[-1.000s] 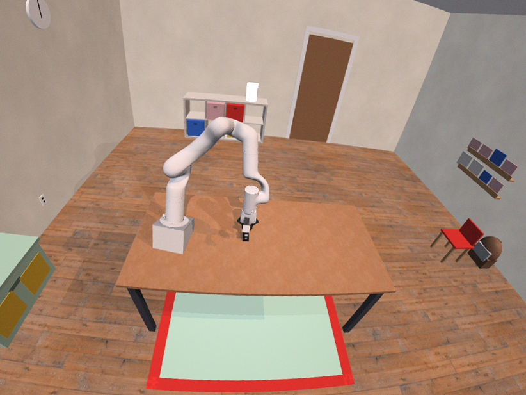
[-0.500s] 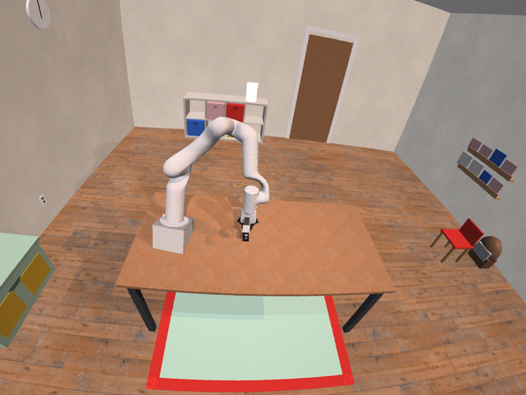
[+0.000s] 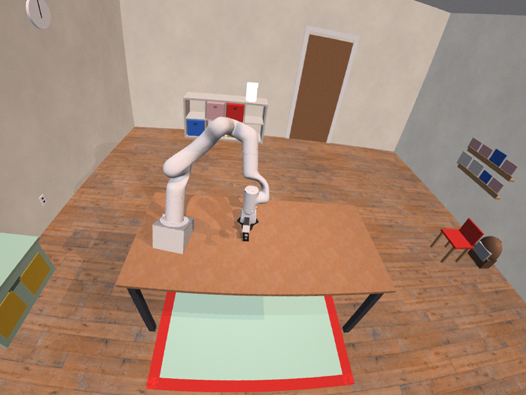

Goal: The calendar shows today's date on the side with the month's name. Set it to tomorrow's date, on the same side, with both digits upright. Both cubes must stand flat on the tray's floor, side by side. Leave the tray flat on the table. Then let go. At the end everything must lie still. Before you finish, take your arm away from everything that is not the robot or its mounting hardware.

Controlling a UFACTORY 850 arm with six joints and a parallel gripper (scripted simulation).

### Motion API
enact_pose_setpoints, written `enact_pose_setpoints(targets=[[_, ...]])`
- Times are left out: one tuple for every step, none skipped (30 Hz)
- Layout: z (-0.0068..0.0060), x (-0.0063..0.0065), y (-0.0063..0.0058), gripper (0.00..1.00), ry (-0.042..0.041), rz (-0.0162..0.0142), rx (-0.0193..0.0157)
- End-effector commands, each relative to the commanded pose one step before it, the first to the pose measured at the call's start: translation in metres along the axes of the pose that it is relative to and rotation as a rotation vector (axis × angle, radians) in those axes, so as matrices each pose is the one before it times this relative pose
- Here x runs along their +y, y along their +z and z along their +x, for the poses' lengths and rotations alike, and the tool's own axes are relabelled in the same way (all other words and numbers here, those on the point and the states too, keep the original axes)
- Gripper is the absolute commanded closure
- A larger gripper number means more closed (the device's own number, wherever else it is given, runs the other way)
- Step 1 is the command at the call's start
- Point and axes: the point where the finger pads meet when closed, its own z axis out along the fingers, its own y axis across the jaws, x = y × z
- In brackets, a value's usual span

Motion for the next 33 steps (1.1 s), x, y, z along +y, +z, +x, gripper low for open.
enact_pose_setpoints(targets=[[0.00014,-0.00082,-0.00017,0.53,-0.00025,0.00166,0.00036],[0.0,0.0,0.0,0.53,0.0,0.0,0.0],[0.0,0.0,0.00031,0.53,-0.00001,0.00002,-0.00001],[0.0,0.0,0.00038,0.53,-0.00001,0.00003,-0.00002],[0.0,0.0,0.00045,0.53,-0.00001,0.00003,-0.00002],[0.0,0.0,0.00053,0.53,-0.00001,0.00003,-0.00002],[0.0,0.00001,0.00061,0.53,-0.00001,0.00004,-0.00002],[0.0,0.00001,0.0007,0.53,-0.00001,0.00004,-0.00002],[0.0,0.00001,0.00078,0.53,-0.00001,0.00004,-0.00001],[0.0,0.00001,0.00088,0.53,-0.00001,0.00002,-0.00001],[0.0,0.0,0.00098,0.53,0.0,0.00001,-0.00001],[0.0,0.00001,0.00106,0.53,0.0,0.0,0.0],[0.0,0.00001,0.00114,0.53,0.0,0.0,0.00001],[0.0,0.00001,0.00121,0.53,0.0,-0.00001,0.00001],[0.0,0.0,0.00128,0.53,0.0,0.00001,-0.00002],[0.0,0.00001,0.00134,0.53,0.0,0.0,0.0],[0.0,0.00002,0.0014,0.53,0.0,-0.00001,0.00001],[0.0,0.0,0.0,0.53,0.0,0.0,0.0],[0.0,0.0,0.0,0.53,0.0,0.0,0.0],[0.0,0.00001,0.00145,0.53,0.0,0.0,0.0],[0.0,0.00001,0.0015,0.53,0.0,0.0,-0.00001],[0.0,0.00002,0.00154,0.53,0.0,0.0,0.00001],[0.0,0.00001,0.00157,0.53,0.0,0.0,0.0],[0.0,0.00001,0.0016,0.53,0.0,0.00001,-0.00001],[0.0,0.00002,0.00162,0.53,0.0,0.0,0.00001],[0.0,0.00001,0.00163,0.53,0.0,0.0,0.0],[0.0,0.00001,0.00163,0.53,0.0,0.0,-0.00001],[0.0,0.00002,0.00164,0.53,0.0,-0.00001,0.00001],[0.0,0.00001,0.00163,0.53,0.0,0.0,0.0],[0.0,0.00001,0.00161,0.53,0.0,0.0,-0.00001],[0.0,0.00002,0.00159,0.53,0.0,-0.00001,0.00001],[0.0,0.00001,0.00156,0.53,0.0,0.0,0.0],[0.0,0.00001,0.00152,0.53,0.0,0.0,-0.00001]])
